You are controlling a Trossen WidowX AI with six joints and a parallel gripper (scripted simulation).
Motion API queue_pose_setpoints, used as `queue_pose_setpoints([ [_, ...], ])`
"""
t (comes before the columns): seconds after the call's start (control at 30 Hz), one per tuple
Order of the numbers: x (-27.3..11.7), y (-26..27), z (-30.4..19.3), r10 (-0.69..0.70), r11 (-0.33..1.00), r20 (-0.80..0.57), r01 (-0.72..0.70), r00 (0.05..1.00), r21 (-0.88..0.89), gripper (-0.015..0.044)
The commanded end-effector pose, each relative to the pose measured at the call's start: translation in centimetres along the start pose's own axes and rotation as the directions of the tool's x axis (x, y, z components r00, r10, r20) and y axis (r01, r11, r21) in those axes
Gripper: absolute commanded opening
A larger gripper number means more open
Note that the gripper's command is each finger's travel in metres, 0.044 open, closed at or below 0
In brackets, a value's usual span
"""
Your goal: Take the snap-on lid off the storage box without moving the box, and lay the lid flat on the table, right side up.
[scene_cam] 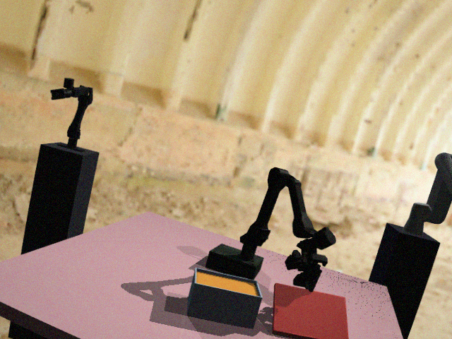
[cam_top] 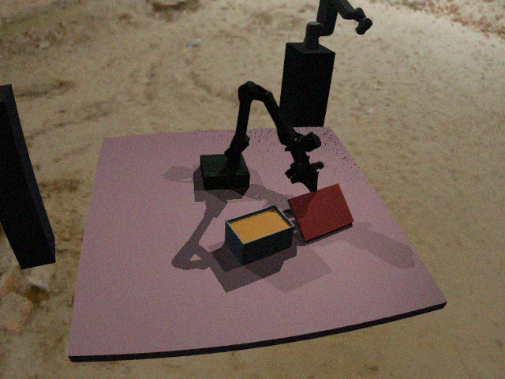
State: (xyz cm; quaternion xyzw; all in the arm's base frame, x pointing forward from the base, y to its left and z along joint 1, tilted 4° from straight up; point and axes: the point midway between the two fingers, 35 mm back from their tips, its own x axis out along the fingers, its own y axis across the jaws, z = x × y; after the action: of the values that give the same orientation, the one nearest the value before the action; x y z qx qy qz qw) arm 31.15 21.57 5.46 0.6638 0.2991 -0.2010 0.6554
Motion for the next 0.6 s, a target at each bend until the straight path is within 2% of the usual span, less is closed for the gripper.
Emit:
queue_pose_setpoints([
  [0.0,0.5,-1.0,0.3,-0.021,1.000,0.011,0.021,1.000,-0.006,0.0000],
  [0.57,1.3,-2.1,0.3,-0.021,1.000,0.011,0.022,1.000,-0.006,0.0000],
])
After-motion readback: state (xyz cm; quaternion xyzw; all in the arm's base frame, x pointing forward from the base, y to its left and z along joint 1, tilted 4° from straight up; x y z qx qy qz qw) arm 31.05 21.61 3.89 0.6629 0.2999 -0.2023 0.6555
